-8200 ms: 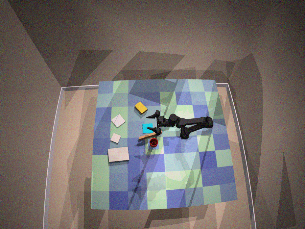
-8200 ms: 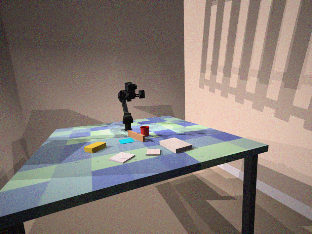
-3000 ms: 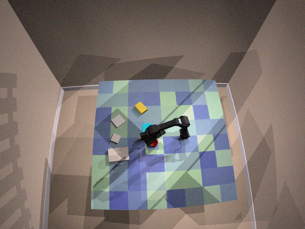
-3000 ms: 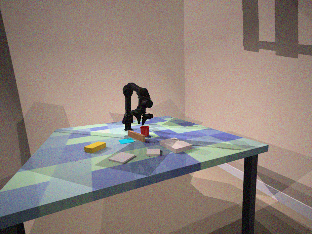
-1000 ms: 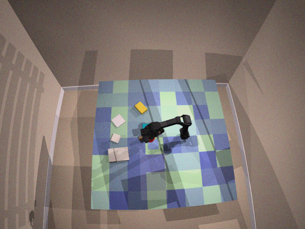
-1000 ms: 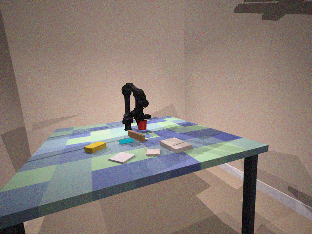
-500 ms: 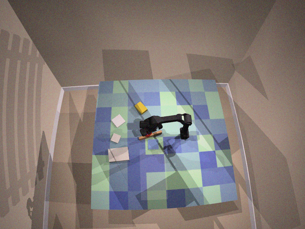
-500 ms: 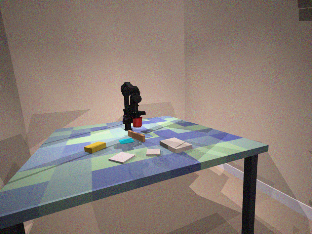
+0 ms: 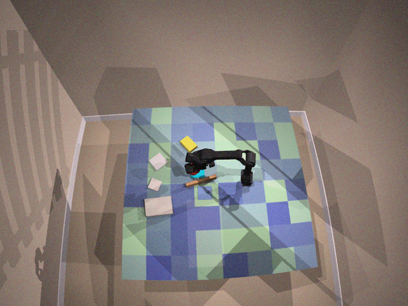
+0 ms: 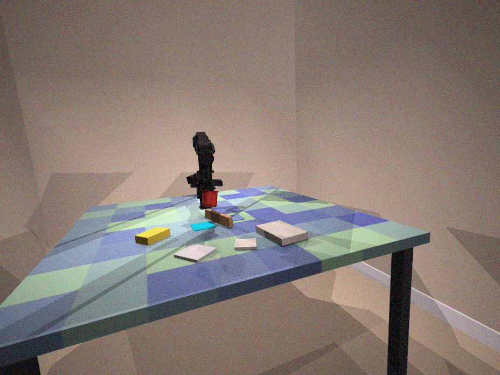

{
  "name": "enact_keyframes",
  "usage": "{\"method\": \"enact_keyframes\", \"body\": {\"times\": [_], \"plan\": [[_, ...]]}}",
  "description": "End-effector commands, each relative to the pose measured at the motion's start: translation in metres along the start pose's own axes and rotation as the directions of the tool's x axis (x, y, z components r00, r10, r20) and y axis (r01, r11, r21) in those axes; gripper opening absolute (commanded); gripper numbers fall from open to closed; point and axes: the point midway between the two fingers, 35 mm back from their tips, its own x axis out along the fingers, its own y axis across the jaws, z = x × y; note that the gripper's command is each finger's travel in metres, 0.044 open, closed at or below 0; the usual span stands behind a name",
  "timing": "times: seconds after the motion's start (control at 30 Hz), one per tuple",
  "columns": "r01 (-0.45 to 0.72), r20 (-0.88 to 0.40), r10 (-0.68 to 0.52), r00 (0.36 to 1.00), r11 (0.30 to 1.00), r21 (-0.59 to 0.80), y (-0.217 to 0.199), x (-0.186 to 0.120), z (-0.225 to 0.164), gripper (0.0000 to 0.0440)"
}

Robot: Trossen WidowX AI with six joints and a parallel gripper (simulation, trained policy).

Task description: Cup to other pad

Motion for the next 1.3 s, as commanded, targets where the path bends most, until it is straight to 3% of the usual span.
{"method": "enact_keyframes", "body": {"times": [0.0,0.87,1.03,1.17,1.27], "plan": [[0.002,0.011,-0.003,1.0,1.0,0.02,-0.004,0.012,0.01,0.0],[0.053,0.001,-0.054,0.999,0.994,0.096,-0.038,0.078,0.008,0.0016],[0.048,0.005,-0.049,0.999,0.992,0.113,-0.043,0.083,0.01,0.0075],[0.0,0.025,-0.003,1.0,0.991,0.131,-0.038,0.077,0.019,0.0155],[-0.032,0.037,0.027,0.999,0.99,0.138,-0.035,0.071,0.023,0.0155]]}}
